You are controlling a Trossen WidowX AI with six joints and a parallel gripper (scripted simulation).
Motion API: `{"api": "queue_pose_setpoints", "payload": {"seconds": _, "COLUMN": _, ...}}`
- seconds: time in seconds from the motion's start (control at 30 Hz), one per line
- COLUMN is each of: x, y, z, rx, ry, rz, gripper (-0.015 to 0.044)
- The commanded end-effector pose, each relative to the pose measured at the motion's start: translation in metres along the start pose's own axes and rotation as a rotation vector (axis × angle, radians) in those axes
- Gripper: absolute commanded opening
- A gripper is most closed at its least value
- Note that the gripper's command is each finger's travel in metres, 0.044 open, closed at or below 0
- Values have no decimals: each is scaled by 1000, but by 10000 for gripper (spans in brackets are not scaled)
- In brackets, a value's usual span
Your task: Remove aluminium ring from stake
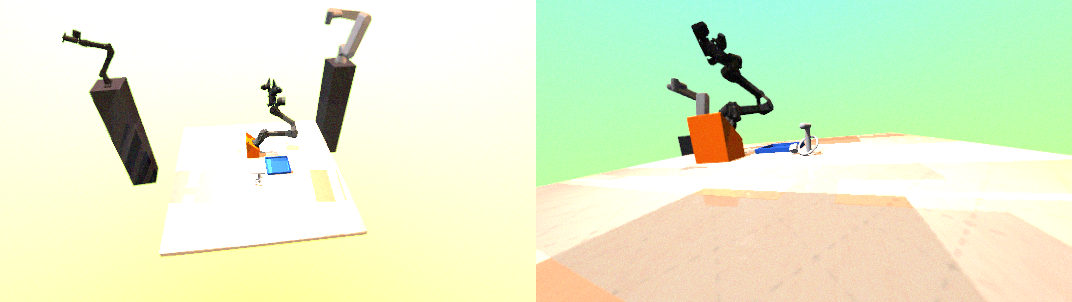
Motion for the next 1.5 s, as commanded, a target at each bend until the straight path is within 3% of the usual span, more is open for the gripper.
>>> {"api": "queue_pose_setpoints", "payload": {"seconds": 0.0, "x": 0, "y": 20, "z": 5, "rx": 84, "ry": -11, "rz": 1, "gripper": 200}}
{"api": "queue_pose_setpoints", "payload": {"seconds": 0.6, "x": 8, "y": 126, "z": 55, "rx": 615, "ry": -93, "rz": -96, "gripper": 200}}
{"api": "queue_pose_setpoints", "payload": {"seconds": 1.07, "x": 20, "y": 197, "z": 134, "rx": 1083, "ry": -140, "rz": -201, "gripper": 200}}
{"api": "queue_pose_setpoints", "payload": {"seconds": 1.47, "x": 30, "y": 225, "z": 205, "rx": 1419, "ry": -121, "rz": -312, "gripper": 200}}
Point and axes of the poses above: the point midway between the two fingers, 35 mm back from their tips, its own z axis back along the fingers, its own y axis across the jaws, x = y × z, the point moved 5 cm from there along z, back along the fingers, and after that the axes turned 11 degrees about z, right-handed, at the moved point
